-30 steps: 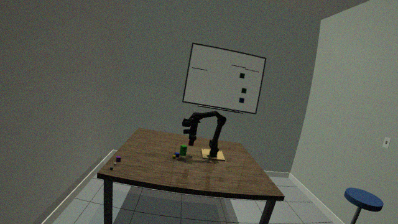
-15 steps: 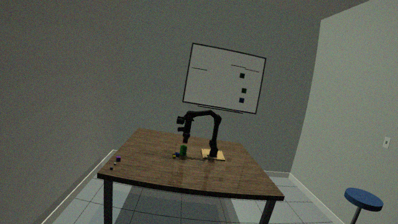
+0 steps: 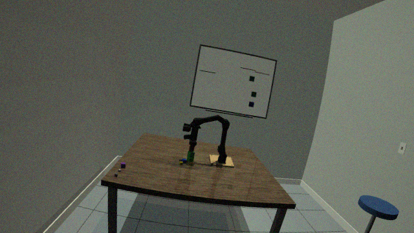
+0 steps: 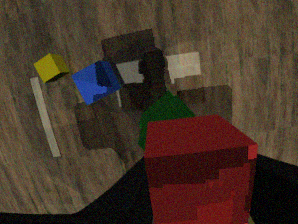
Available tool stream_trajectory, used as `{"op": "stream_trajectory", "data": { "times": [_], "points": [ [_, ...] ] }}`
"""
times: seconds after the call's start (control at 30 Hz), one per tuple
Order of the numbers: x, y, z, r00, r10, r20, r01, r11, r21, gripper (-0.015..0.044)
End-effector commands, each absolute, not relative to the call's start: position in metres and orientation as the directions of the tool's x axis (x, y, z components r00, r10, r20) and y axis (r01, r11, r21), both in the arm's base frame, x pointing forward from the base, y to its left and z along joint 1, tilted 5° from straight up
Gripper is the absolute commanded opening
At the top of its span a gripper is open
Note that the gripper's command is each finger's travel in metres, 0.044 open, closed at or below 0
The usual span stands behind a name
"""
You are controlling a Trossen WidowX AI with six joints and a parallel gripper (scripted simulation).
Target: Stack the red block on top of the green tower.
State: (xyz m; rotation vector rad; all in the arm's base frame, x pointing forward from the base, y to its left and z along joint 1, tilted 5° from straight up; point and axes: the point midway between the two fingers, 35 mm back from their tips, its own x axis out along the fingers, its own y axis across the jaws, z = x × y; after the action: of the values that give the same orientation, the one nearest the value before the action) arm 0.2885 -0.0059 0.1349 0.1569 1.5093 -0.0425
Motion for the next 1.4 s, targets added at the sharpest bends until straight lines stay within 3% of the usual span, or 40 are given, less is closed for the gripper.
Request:
{"op": "stream_trajectory", "data": {
  "times": [0.0, 1.1, 1.37],
  "points": [
    [0.2881, -0.0048, 0.1249, 0.058, 0.072, -0.996, 0.124, 0.989, 0.079, 0.0000],
    [0.2880, -0.0049, 0.1278, 0.058, 0.072, -0.996, 0.124, 0.989, 0.079, 0.0000],
    [0.2880, -0.0052, 0.1249, 0.058, 0.070, -0.996, 0.123, 0.989, 0.076, 0.0210]
  ]
}}
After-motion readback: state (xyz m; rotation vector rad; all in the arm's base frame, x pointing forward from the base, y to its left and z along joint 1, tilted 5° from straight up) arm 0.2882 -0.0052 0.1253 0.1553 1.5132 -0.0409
